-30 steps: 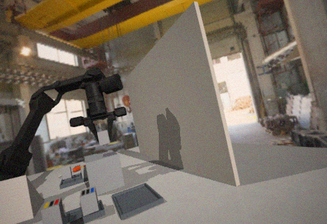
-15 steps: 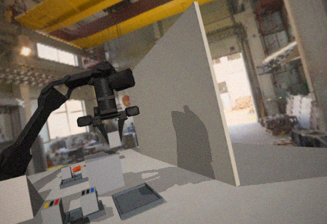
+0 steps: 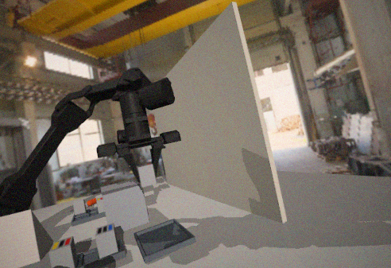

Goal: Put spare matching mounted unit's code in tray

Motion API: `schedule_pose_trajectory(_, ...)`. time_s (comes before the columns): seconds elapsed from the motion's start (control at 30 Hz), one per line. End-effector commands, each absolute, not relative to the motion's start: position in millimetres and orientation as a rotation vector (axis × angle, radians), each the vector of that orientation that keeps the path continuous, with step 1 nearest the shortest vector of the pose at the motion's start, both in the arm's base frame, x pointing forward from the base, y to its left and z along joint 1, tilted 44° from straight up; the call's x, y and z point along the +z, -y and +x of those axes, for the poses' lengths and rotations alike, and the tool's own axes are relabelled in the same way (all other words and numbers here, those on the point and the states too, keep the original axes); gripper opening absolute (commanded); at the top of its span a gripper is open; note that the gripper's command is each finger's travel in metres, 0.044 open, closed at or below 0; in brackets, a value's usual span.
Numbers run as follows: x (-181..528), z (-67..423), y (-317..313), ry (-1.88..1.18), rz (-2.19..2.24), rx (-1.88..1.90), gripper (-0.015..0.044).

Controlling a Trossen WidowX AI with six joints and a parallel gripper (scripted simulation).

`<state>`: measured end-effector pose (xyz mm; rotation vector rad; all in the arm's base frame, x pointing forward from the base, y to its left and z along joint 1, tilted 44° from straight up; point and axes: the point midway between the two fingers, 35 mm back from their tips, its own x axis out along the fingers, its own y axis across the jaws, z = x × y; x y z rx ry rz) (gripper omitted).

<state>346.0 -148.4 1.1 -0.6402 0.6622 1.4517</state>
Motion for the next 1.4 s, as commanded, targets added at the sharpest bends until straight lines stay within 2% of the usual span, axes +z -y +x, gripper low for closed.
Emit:
schedule_pose_trajectory(0.0, -19.7, 347.7, 162.4, -0.649, -0.658, 1.46, 0.0)
schedule_pose_trajectory(0.23, -48.8, 347.0, 176.5, -0.627, -0.668, 1.475, 0.0)
schedule_pose_trajectory(1.37, -66.9, 348.7, 162.1, -0.626, -0.669, 1.475, 0.0)
